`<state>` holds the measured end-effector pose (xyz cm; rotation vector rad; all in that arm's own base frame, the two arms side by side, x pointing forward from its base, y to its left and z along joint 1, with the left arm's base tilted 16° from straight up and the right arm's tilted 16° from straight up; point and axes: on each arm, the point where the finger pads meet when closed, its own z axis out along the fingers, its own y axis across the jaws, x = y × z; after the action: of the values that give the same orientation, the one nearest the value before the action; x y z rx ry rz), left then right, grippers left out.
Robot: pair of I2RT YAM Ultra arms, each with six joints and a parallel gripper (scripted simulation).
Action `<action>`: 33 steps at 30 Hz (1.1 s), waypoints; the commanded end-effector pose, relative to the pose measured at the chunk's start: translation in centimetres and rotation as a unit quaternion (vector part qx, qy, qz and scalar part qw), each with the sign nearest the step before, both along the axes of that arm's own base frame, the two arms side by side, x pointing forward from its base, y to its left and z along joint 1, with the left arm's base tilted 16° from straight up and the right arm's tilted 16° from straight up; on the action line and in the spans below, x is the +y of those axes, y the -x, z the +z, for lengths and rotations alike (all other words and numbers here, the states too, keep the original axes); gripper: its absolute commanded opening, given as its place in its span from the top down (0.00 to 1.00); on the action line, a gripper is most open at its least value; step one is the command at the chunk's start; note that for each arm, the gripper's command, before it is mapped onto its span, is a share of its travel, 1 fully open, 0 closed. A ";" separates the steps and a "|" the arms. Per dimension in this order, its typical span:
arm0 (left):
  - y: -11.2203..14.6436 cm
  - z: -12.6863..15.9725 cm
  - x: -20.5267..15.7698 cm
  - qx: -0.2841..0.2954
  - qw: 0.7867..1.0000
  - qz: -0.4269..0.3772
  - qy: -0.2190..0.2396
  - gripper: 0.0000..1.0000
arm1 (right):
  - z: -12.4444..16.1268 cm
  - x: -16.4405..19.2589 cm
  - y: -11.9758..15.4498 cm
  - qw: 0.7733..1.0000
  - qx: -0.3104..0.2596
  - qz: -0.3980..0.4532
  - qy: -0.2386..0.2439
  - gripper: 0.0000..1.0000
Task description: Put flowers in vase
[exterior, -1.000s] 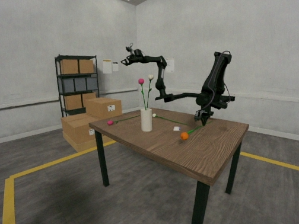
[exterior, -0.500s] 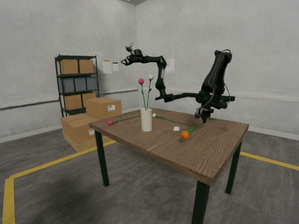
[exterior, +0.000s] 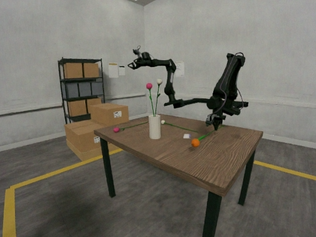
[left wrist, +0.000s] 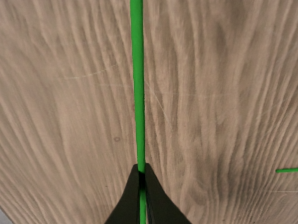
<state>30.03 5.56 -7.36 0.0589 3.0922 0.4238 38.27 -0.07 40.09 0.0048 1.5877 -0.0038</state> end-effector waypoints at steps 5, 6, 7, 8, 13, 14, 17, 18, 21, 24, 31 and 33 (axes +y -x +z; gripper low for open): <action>-1.3 1.3 -0.6 -0.031 0.999 -0.015 -0.002 1.00 | -0.2 0.0 -0.4 1.000 0.002 0.001 -0.001 0.00; -1.0 1.2 -0.6 -0.028 0.999 -0.015 -0.002 1.00 | -0.2 0.0 -0.4 1.000 0.002 0.001 -0.001 0.00; -0.5 0.9 -0.7 -0.021 1.000 -0.015 -0.001 1.00 | -0.2 0.0 -0.4 1.000 0.002 0.001 -0.001 0.00; -0.9 1.2 -0.7 -0.025 1.000 -0.015 -0.001 1.00 | -0.2 0.0 -0.4 1.000 0.002 0.001 -0.001 0.00; -0.7 1.8 -0.9 -0.031 0.999 -0.016 0.001 1.00 | -0.2 0.0 -0.4 1.000 0.002 0.001 -0.001 0.00; -0.6 2.0 -0.9 -0.032 0.999 -0.015 0.001 1.00 | -0.2 0.0 -0.4 1.000 0.002 0.001 -0.001 0.00; -0.2 2.6 -1.1 -0.035 0.999 -0.014 0.003 1.00 | -0.2 0.0 -0.4 1.000 0.002 0.001 -0.001 0.00; -0.2 2.8 -1.2 -0.038 0.999 -0.014 0.004 1.00 | -0.2 0.0 -0.4 1.000 0.002 0.001 -0.001 0.00; -0.4 3.1 -1.3 -0.046 0.999 -0.016 0.004 1.00 | -0.2 0.0 -0.4 1.000 0.002 0.001 -0.001 0.00; -0.3 3.9 -1.6 -0.054 0.998 -0.019 0.005 1.00 | -0.2 0.0 -0.4 1.000 0.002 0.001 -0.001 0.00; -0.1 6.5 -2.2 -0.087 0.996 -0.028 0.005 1.00 | -0.2 0.0 -0.4 1.000 0.002 0.001 -0.001 0.00; -0.1 7.3 -2.5 -0.099 0.995 -0.031 0.004 1.00 | -0.2 0.0 -0.4 1.000 0.002 0.001 -0.001 0.00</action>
<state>30.12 4.12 -1.70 0.0860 2.9304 0.4047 38.27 -0.07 40.09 0.0048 1.5877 -0.0038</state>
